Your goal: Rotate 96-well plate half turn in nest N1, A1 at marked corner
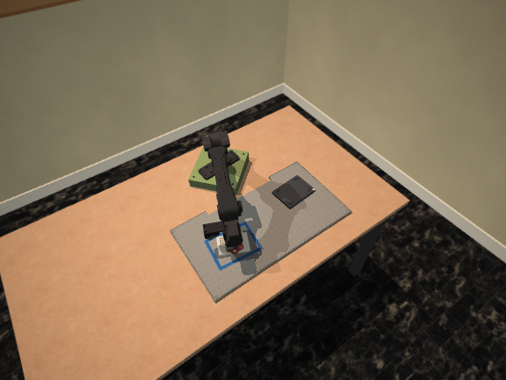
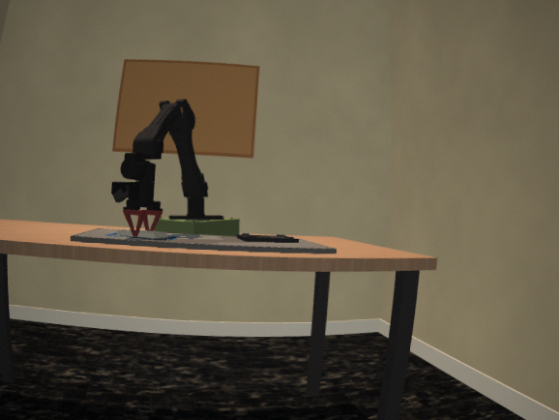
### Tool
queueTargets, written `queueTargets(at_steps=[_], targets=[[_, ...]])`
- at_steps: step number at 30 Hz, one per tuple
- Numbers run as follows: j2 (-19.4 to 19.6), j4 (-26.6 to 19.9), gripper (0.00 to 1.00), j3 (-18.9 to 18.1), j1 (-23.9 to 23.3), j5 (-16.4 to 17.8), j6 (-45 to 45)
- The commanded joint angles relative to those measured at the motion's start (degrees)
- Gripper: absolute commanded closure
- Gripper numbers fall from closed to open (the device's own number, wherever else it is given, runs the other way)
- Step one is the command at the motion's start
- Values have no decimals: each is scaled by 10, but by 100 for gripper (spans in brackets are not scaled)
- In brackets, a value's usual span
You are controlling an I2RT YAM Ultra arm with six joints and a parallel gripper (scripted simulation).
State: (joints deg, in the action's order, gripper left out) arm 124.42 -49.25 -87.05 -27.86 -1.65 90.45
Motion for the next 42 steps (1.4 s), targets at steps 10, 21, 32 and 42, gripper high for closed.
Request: queueTargets(at_steps=[10,21,32,42], targets=[[-5,1,100,-2,0,0,0],[-5,1,100,-2,0,0,0],[-16,-21,100,-12,0,0,0],[-32,-50,100,-26,1,0,1]])
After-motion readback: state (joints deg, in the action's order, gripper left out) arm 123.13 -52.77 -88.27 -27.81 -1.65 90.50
